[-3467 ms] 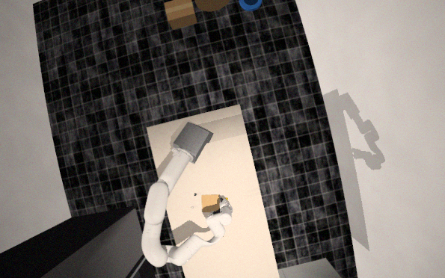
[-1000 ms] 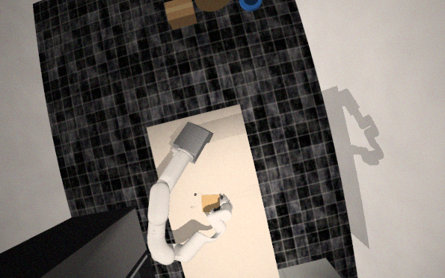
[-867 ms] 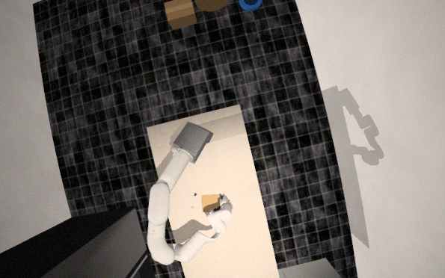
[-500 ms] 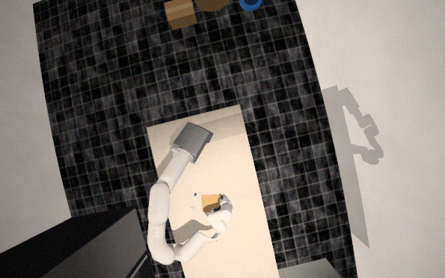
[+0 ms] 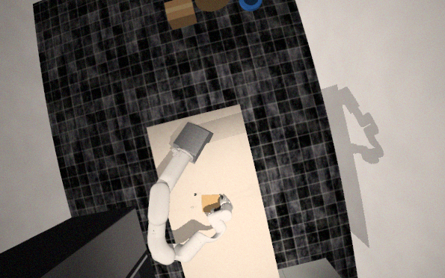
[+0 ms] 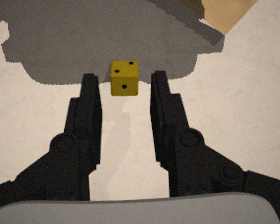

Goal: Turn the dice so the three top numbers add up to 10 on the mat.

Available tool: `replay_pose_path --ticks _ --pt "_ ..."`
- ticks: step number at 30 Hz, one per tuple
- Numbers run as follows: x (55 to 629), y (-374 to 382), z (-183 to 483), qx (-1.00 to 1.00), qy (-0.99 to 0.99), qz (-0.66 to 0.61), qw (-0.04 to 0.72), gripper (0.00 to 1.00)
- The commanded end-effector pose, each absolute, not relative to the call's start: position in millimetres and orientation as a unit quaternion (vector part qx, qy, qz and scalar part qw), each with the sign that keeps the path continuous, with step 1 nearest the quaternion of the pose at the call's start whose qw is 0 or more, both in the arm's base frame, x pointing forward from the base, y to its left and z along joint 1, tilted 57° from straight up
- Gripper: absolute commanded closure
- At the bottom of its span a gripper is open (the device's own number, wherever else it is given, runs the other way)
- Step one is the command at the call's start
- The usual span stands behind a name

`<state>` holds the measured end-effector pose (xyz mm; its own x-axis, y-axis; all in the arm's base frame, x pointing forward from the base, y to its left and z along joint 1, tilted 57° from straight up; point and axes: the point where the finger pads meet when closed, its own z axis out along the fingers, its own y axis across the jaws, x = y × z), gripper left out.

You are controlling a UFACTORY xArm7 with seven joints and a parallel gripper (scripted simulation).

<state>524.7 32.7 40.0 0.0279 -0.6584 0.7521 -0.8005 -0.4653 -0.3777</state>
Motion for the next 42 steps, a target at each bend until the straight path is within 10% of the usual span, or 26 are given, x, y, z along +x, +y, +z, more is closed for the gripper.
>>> replay_pose_path --ticks 1,42 --pt "524.8 34.9 40.3 0.714 -0.511 0.473 0.073 0.69" --pt "530.9 29.0 34.8 0.714 -0.511 0.473 0.073 0.69"
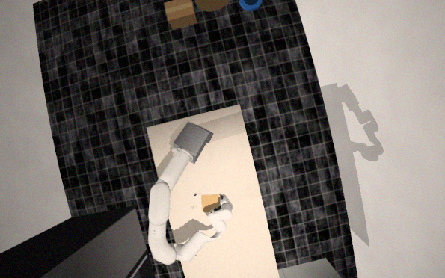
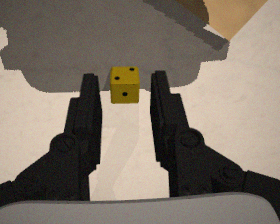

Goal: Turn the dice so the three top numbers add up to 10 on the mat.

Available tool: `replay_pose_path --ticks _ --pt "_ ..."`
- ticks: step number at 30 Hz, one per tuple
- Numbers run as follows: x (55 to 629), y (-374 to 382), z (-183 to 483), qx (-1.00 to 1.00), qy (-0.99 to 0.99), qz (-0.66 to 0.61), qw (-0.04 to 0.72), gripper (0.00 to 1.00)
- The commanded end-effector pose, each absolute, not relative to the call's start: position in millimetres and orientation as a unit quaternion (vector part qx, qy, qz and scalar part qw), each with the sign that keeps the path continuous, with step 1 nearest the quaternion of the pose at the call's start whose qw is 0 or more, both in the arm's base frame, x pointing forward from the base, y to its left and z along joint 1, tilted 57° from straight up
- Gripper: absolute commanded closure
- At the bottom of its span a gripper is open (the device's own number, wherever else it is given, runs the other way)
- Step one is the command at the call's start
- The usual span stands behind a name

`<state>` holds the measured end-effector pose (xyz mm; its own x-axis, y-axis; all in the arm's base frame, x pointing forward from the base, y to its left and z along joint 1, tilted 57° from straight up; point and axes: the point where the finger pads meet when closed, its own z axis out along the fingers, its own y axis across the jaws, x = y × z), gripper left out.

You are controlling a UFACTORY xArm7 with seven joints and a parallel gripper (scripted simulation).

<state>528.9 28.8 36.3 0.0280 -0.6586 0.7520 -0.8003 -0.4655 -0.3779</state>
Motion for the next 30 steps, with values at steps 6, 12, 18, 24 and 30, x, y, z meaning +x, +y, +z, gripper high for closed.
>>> replay_pose_path --ticks 6,12,18,24,30 --pt "534.9 25.1 31.2 0.714 -0.511 0.473 0.073 0.69" --pt "536.6 23.4 29.6 0.714 -0.511 0.473 0.073 0.69" --pt "536.9 23.1 29.4 0.714 -0.511 0.473 0.073 0.69" --pt "536.9 23.1 29.4 0.714 -0.511 0.473 0.073 0.69" --pt "536.9 23.1 29.4 0.714 -0.511 0.473 0.073 0.69"
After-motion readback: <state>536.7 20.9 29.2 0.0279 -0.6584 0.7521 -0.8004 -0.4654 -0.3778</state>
